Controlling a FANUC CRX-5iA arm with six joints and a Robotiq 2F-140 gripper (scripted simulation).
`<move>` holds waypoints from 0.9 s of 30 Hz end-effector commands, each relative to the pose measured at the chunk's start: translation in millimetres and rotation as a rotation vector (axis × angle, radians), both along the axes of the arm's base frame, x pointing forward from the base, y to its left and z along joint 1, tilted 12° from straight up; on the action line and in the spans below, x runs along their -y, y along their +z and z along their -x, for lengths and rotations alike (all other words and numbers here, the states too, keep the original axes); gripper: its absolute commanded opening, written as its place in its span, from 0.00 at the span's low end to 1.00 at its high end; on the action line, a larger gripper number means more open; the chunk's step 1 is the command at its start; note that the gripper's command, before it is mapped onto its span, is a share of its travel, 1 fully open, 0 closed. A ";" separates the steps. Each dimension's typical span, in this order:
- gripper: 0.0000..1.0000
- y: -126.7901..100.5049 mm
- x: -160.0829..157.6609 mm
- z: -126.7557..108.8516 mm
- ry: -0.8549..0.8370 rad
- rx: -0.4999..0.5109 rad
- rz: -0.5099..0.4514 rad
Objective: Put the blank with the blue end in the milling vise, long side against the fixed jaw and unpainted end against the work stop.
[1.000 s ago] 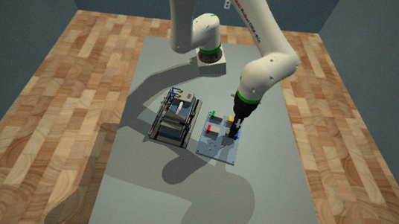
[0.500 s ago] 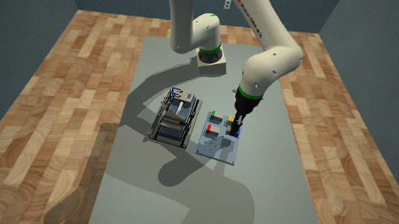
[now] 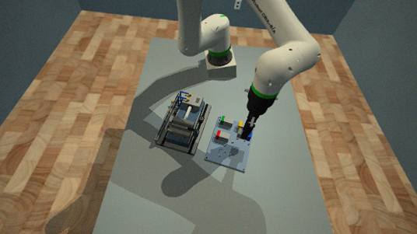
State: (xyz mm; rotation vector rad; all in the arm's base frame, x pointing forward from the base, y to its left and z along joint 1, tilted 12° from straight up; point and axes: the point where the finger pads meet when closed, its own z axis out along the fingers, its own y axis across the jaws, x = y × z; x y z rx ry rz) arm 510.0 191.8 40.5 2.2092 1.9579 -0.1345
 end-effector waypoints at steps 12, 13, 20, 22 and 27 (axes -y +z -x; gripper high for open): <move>0.10 26.8 -5.7 0.9 0.000 0.002 -0.001; 0.10 29.7 -6.2 1.1 0.000 0.002 -0.001; 0.10 50.3 -10.4 2.3 0.000 0.002 -0.001; 0.10 56.1 -11.6 2.7 0.000 0.002 -0.001; 0.10 60.8 -12.5 2.9 0.001 0.002 -0.001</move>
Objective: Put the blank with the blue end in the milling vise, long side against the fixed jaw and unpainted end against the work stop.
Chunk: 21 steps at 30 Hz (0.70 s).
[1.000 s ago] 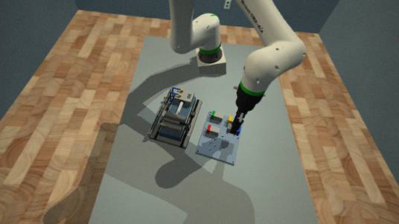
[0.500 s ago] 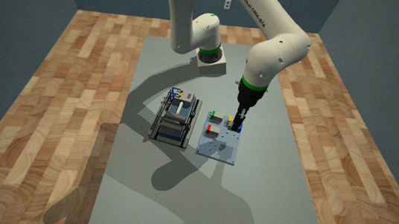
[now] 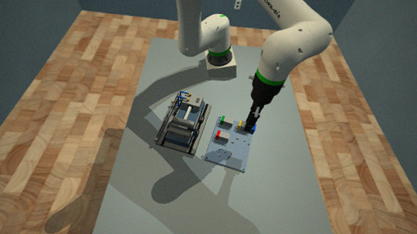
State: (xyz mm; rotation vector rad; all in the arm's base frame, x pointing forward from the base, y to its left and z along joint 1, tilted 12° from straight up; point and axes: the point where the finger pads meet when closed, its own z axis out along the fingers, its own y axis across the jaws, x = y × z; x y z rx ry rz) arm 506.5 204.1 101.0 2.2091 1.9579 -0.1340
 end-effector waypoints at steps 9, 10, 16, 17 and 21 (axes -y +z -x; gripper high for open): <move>0.10 4.4 -1.0 -0.2 0.000 0.001 0.000; 0.10 4.8 -1.1 -0.2 0.000 0.001 0.000; 0.10 6.6 -1.5 0.0 0.000 0.001 0.000; 0.10 6.1 -1.4 -0.1 0.000 0.001 0.000; 0.10 4.6 -1.1 -0.2 0.000 0.001 0.000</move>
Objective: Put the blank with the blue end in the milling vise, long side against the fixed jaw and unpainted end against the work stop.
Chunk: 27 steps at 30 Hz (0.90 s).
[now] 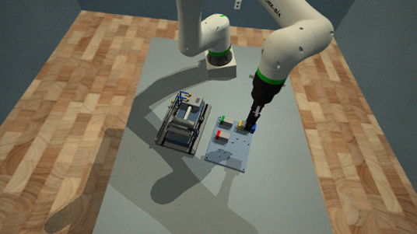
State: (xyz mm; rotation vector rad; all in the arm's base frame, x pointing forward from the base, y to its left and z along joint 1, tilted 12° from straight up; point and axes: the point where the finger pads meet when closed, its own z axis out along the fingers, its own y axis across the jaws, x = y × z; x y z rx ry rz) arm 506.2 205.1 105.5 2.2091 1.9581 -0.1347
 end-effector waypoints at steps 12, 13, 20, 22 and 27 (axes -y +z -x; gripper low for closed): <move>0.10 -3.6 0.6 -0.9 0.000 0.002 -0.001; 0.10 -3.7 0.6 -0.8 0.000 0.002 -0.001; 0.10 -5.2 0.9 -1.0 0.000 0.002 -0.001; 0.10 -5.6 1.0 -1.0 0.000 0.002 -0.001; 0.10 -6.7 1.2 -1.1 0.000 0.002 -0.001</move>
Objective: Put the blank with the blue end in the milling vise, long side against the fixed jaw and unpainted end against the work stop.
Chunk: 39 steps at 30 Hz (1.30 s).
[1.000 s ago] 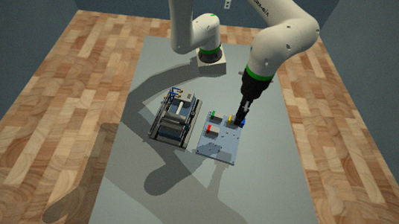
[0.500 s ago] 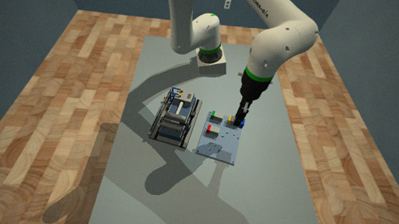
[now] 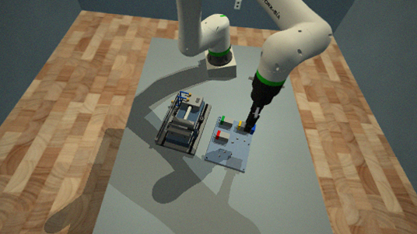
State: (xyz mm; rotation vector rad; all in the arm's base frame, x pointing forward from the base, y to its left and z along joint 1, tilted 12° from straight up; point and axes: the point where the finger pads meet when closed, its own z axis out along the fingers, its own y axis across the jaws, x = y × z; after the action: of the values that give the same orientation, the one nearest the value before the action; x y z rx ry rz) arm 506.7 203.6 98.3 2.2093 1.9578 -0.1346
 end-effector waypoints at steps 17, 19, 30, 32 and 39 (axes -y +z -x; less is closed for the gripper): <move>0.10 -1.1 0.0 -0.6 0.000 0.002 -0.001; 0.10 -1.1 0.0 -0.6 0.000 0.002 -0.001; 0.10 -1.6 0.2 -0.6 0.000 0.002 -0.001; 0.10 -1.7 0.2 -0.6 0.000 0.002 -0.001; 0.10 -2.0 0.2 -0.6 -0.045 0.011 -0.003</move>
State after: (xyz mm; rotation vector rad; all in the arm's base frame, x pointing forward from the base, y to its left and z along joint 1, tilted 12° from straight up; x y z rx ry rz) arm 506.9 203.0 95.5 2.2215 1.9433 -0.1328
